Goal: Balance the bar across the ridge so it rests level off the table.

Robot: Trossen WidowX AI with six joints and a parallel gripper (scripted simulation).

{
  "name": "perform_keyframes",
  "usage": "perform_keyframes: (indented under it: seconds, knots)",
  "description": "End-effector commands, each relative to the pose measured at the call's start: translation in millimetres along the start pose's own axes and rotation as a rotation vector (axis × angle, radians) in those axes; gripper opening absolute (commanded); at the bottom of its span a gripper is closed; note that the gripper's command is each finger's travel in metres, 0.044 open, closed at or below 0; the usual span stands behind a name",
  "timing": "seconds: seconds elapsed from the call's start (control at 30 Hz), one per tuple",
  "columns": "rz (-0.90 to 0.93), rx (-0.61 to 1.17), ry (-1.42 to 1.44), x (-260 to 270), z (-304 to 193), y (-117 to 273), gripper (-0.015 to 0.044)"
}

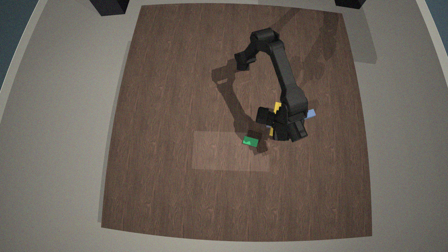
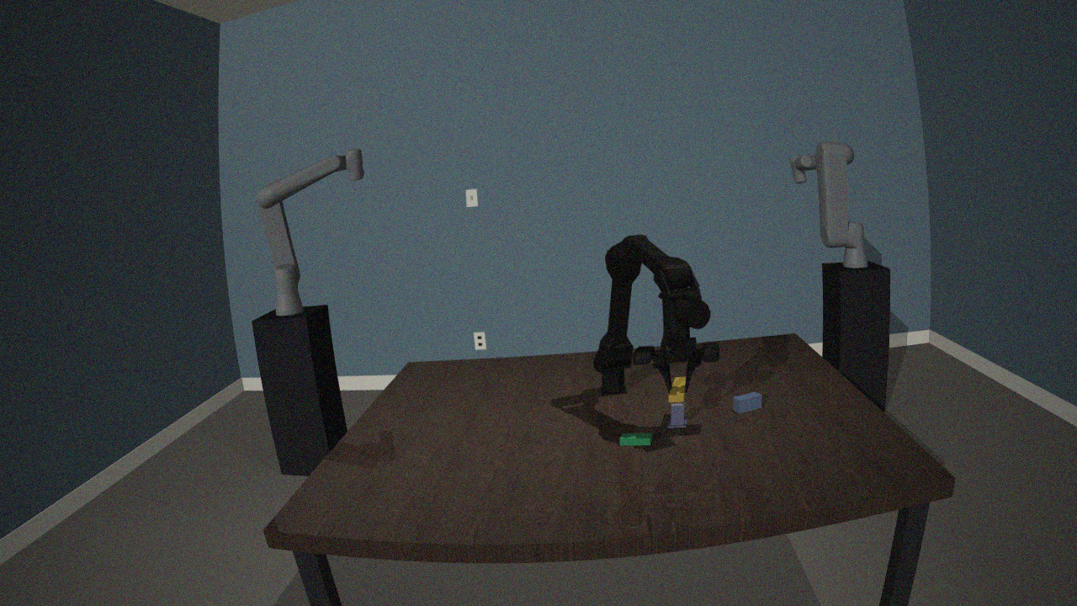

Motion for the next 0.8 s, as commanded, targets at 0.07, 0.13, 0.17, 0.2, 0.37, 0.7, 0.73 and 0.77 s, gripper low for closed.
perform_keyframes:
  seconds: [0.07, 0.13, 0.17, 0.2, 0.37, 0.7, 0.73, 0.77]
  knots:
    - [-0.002, 0.008, -0.006, -2, -1, -13, 0.0000]
    - [-0.002, 0.008, -0.006, -2, -1, -16, 0.0000]
    - [-0.002, 0.008, -0.006, -3, -2, -17, 0.0000]
    - [-0.002, 0.008, -0.006, -3, -2, -19, 0.0000]
    - [-0.002, 0.008, -0.006, -3, -2, -20, 0.0000]
    - [-0.002, 0.008, -0.006, -3, -2, -18, 0.0000]
    - [-0.002, 0.008, -0.006, -3, -2, -18, 0.0000]
    - [-0.002, 0.008, -0.006, -3, -2, -18, 0.0000]
Point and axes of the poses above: the point midway between the two fingers, 35 mm back from their tips, its own y axis back along the fingers, its own x axis across the jaws, z = x × y, the point moved 1 cm from there along y, back along the fingers, and after that the axes turned 12 degrees about y, right-handed, at the moved point
